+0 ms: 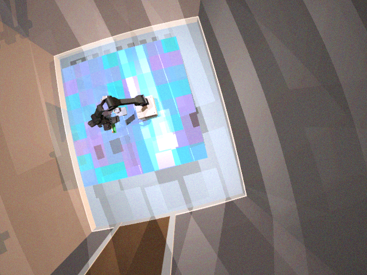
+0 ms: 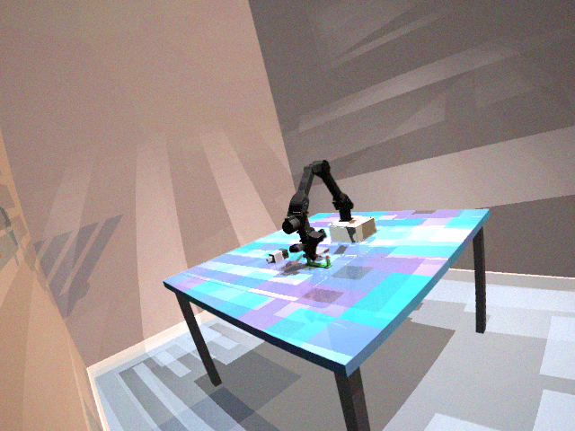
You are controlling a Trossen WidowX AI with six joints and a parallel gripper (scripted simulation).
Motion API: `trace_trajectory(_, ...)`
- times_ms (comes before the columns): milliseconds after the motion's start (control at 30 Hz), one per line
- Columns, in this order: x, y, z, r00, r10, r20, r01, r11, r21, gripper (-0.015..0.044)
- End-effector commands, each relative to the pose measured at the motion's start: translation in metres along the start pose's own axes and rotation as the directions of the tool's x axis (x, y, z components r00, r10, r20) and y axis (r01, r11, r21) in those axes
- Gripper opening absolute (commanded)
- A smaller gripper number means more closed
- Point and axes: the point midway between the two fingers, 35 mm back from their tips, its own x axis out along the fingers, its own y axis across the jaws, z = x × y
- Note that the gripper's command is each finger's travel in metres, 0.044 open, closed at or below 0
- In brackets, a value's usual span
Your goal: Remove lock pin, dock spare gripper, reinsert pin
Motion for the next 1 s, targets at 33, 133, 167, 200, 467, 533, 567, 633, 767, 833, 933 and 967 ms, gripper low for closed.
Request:
trace_trajectory(33, 0.0033, 0.0007, -0.0008, 1.000, 0.006, -0.001, -0.006, 1.000, 0.003, 0.0000)
trace_trajectory(133, 0.0033, 0.0007, -0.0008, 1.000, 0.006, -0.001, -0.006, 1.000, 0.003, 0.0000)
trace_trajectory(167, 0.0033, 0.0007, -0.0008, 1.000, 0.006, -0.001, -0.006, 1.000, 0.003, 0.0000)
trace_trajectory(200, 0.0033, 0.0007, -0.0008, 1.000, 0.006, -0.001, -0.006, 1.000, 0.003, 0.0000)
trace_trajectory(467, 0.0033, 0.0007, -0.0008, 1.000, 0.006, -0.001, -0.006, 1.000, 0.003, 0.0000)
trace_trajectory(533, 0.0033, 0.0007, -0.0008, 1.000, 0.006, -0.001, -0.006, 1.000, 0.003, 0.0000)
trace_trajectory(567, 0.0033, 0.0007, -0.0008, 1.000, 0.006, -0.001, -0.006, 1.000, 0.003, 0.0000)
trace_trajectory(633, 0.0033, 0.0007, -0.0008, 1.000, 0.006, -0.001, -0.006, 1.000, 0.003, 0.0000)
trace_trajectory(767, 0.0033, 0.0007, -0.0008, 1.000, 0.006, -0.001, -0.006, 1.000, 0.003, 0.0000)
trace_trajectory(833, 0.0004, 0.0000, -0.0001, 1.000, 0.000, 0.000, 0.000, 1.000, 0.000, 0.0000)
trace_trajectory(933, 0.0004, 0.0000, -0.0001, 1.000, 0.000, 0.000, 0.000, 1.000, 0.000, 0.0000)
trace_trajectory(967, 0.0004, 0.0000, -0.0001, 1.000, 0.000, 0.000, 0.000, 1.000, 0.000, 0.0000)
